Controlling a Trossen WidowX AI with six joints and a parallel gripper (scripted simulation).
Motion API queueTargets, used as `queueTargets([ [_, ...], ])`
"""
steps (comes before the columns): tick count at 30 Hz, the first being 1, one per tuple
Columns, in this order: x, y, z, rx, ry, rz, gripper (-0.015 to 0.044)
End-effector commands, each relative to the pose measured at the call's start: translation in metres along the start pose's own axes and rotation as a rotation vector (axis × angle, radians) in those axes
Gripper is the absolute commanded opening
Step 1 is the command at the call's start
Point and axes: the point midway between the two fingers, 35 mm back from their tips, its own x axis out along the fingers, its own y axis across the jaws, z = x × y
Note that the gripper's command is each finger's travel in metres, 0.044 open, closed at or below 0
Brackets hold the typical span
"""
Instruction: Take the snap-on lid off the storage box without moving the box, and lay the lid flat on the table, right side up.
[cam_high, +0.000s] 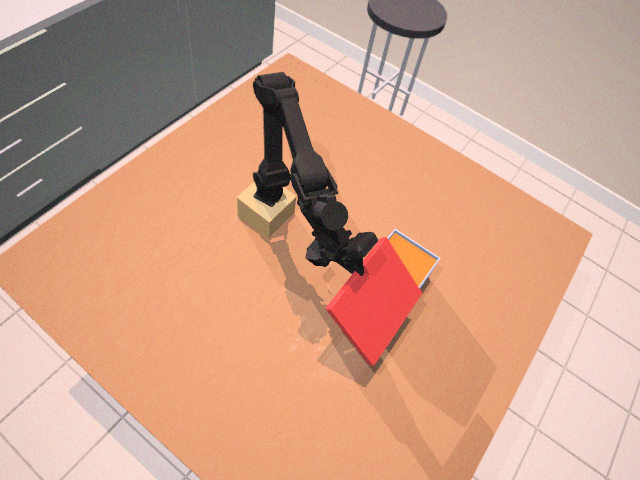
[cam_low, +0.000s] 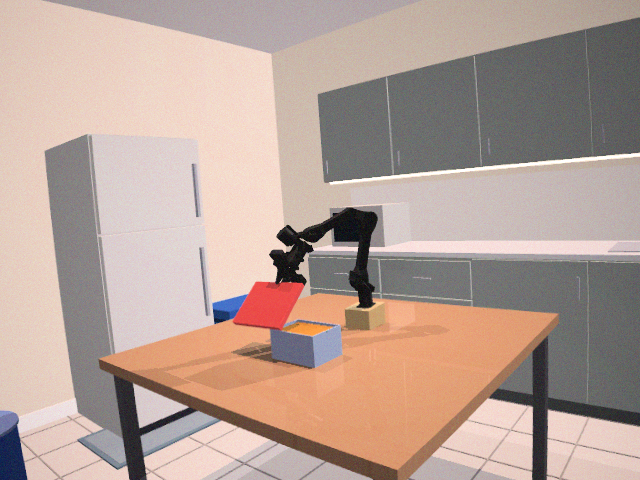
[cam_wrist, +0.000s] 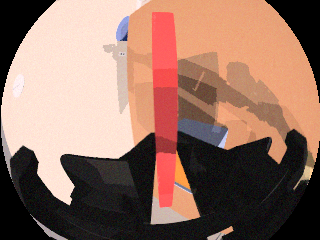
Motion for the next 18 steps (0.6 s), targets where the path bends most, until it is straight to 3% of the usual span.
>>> queueTargets([
  [1,-0.003,0.005,0.010,-0.010,-0.001,0.017,0.0000],
  [18,-0.006,0.003,0.043,-0.012,-0.002,0.016,0.0000],
])
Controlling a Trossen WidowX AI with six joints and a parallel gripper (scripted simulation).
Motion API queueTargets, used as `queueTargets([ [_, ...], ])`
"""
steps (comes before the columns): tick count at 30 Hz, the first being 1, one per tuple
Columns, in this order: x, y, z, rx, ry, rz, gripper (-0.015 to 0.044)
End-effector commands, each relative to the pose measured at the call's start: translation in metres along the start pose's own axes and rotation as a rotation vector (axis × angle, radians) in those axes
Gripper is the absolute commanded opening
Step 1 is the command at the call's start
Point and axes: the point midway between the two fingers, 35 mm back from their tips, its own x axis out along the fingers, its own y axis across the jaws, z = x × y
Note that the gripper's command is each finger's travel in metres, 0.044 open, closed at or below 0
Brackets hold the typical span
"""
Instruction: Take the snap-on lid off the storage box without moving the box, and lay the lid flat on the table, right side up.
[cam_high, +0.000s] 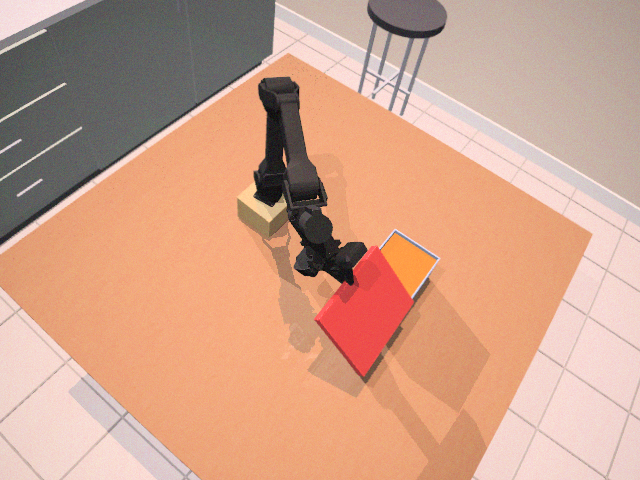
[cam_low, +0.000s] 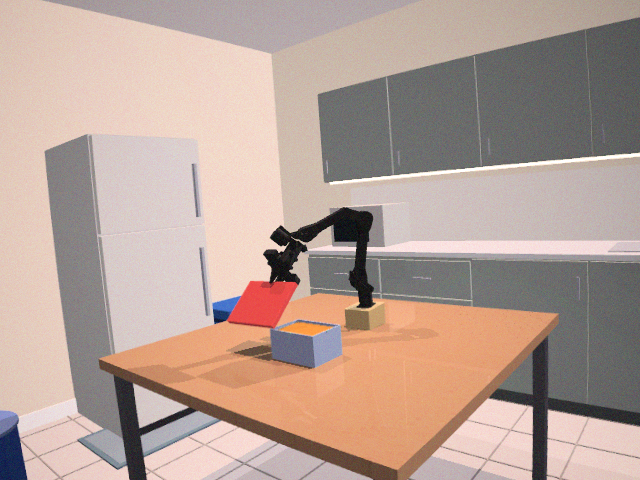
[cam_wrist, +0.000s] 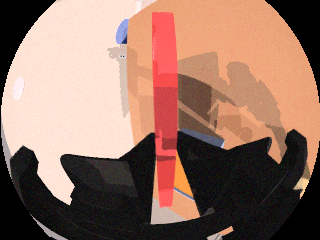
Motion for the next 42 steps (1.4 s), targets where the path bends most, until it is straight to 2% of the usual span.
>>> queueTargets([
  [1,-0.003,0.005,0.010,-0.011,-0.001,0.016,0.0000],
  [42,-0.011,0.000,0.091,-0.017,-0.005,0.014,0.0000],
])
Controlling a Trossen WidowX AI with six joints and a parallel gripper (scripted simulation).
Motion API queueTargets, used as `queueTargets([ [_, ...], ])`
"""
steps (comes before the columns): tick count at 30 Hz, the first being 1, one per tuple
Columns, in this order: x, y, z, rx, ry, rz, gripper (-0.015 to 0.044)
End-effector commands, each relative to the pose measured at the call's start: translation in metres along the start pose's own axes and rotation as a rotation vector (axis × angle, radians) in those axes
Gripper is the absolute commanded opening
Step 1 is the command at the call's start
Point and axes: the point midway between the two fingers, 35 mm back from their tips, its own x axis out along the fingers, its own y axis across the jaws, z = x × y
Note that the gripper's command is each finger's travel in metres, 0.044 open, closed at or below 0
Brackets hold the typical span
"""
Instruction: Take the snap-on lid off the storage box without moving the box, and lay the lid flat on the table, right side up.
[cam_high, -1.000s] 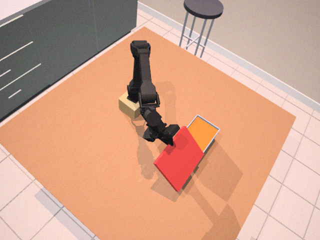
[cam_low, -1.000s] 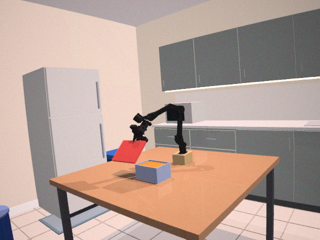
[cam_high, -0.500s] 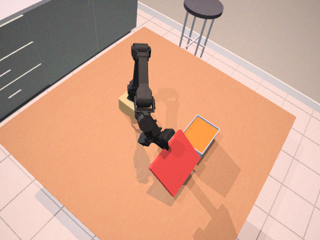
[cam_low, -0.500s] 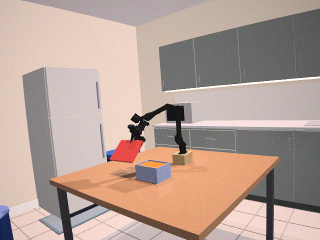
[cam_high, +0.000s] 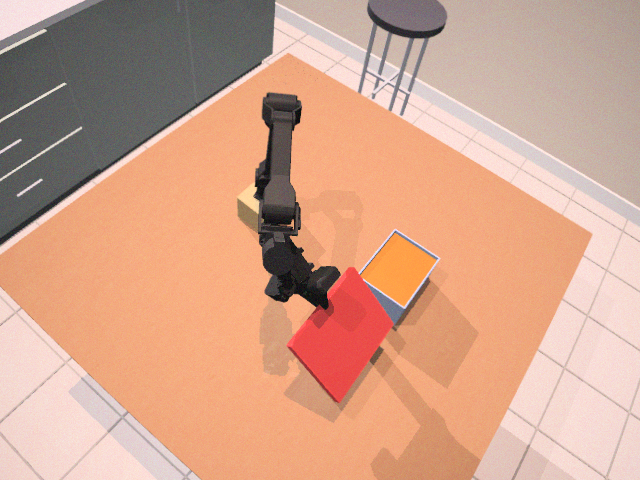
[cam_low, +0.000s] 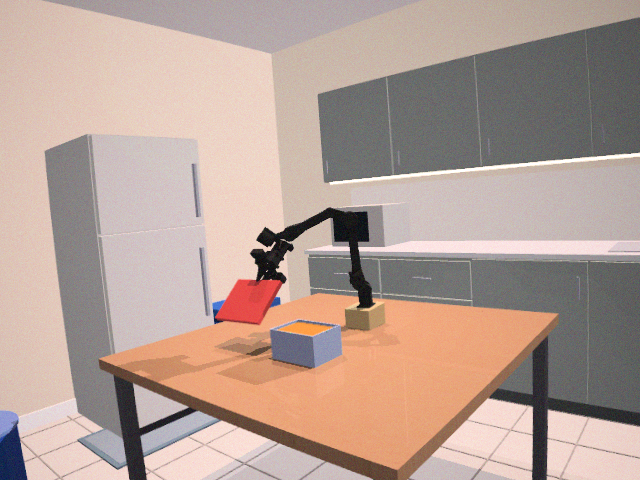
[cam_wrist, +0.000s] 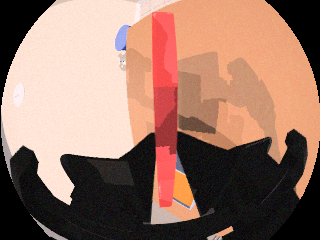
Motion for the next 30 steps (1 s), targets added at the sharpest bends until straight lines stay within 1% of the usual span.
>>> queueTargets([
  [1,-0.004,0.005,0.010,-0.012,-0.002,0.015,0.0000],
  [24,-0.008,0.002,0.055,-0.015,-0.004,0.014,0.0000],
  [30,-0.008,0.002,0.056,-0.015,-0.004,0.014,0.0000],
])
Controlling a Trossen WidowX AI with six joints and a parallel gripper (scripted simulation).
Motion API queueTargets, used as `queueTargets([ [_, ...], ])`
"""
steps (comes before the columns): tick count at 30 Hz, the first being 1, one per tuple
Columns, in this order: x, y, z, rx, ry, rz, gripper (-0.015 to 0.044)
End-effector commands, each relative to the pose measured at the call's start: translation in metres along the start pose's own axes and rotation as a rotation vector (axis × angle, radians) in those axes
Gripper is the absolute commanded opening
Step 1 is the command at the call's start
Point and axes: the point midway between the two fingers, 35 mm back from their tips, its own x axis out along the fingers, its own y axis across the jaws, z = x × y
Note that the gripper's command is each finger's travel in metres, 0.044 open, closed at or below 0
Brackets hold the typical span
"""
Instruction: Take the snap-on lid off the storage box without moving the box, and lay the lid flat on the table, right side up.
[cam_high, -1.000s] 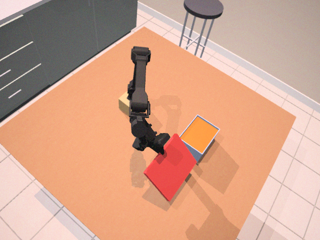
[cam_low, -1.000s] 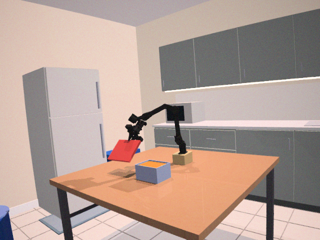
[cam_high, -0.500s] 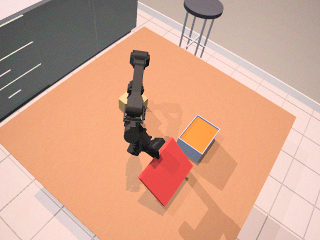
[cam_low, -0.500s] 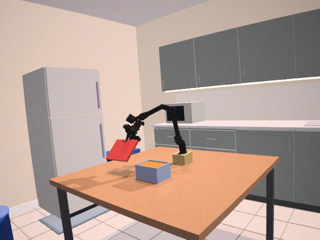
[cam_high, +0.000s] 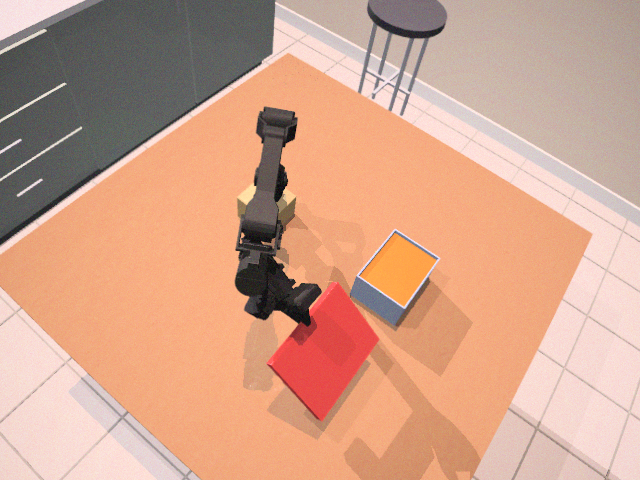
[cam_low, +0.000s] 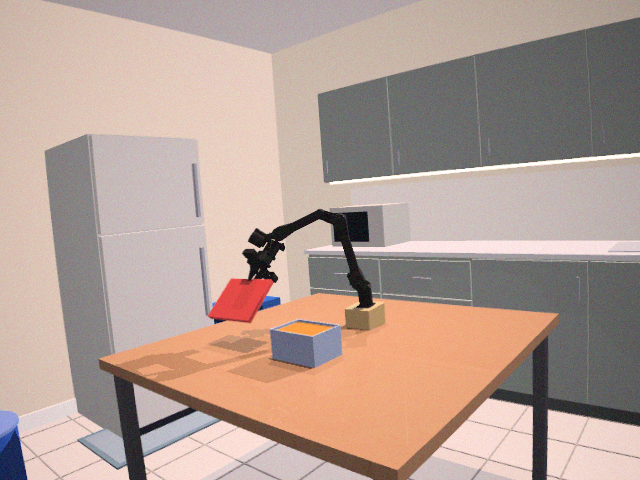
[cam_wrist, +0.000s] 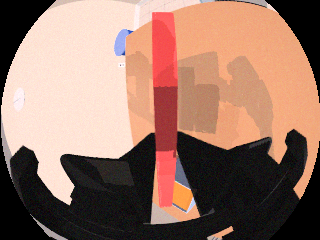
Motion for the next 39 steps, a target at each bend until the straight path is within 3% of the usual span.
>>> queueTargets([
  [1,-0.003,0.006,0.002,-0.014,0.000,0.016,0.0000],
  [39,0.019,-0.022,0.001,-0.014,0.000,0.016,0.0000],
])
